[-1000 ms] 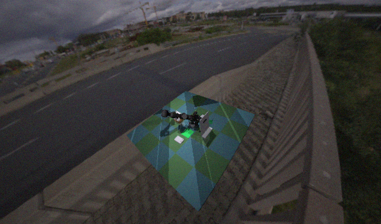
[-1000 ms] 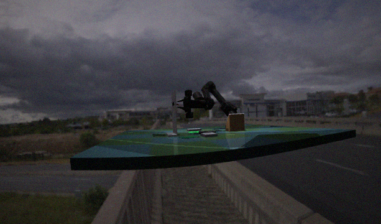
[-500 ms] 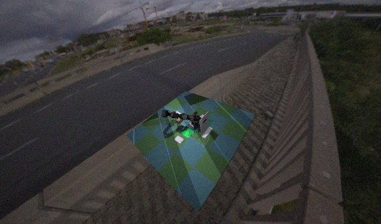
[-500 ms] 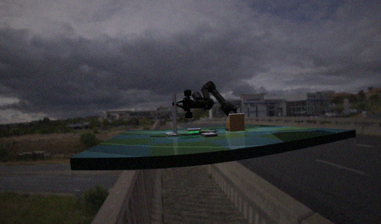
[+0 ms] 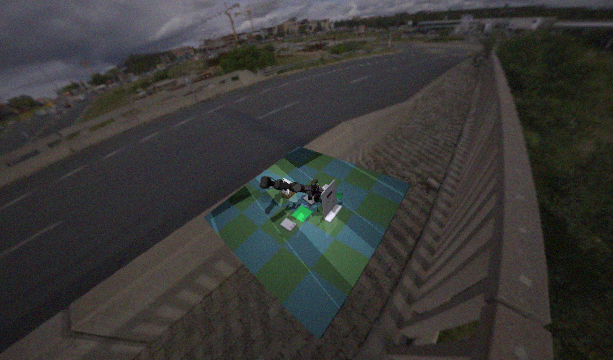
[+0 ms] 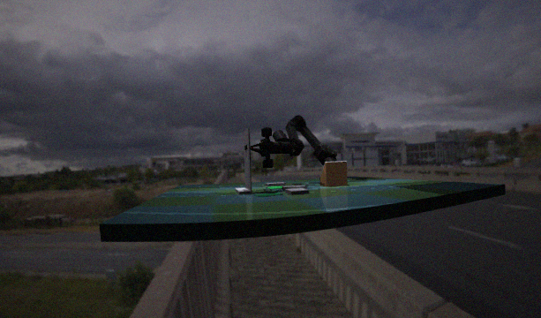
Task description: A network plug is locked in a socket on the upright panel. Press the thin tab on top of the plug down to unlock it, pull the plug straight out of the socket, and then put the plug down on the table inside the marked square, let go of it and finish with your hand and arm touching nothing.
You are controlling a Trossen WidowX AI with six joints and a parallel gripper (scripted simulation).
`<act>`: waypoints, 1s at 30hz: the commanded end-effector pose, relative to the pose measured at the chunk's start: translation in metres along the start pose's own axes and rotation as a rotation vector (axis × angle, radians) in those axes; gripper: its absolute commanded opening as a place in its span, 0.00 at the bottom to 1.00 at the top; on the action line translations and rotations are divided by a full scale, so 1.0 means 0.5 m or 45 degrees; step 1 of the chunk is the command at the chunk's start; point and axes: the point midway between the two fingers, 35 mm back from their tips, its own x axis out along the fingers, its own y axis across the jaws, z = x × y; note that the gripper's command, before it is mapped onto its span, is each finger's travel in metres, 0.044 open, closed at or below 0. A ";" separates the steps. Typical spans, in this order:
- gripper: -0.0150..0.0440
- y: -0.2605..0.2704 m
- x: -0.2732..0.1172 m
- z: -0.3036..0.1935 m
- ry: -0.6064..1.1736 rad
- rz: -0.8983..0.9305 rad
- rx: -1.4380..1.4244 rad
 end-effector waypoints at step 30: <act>0.25 -0.001 -0.033 -0.007 0.000 -0.004 -0.007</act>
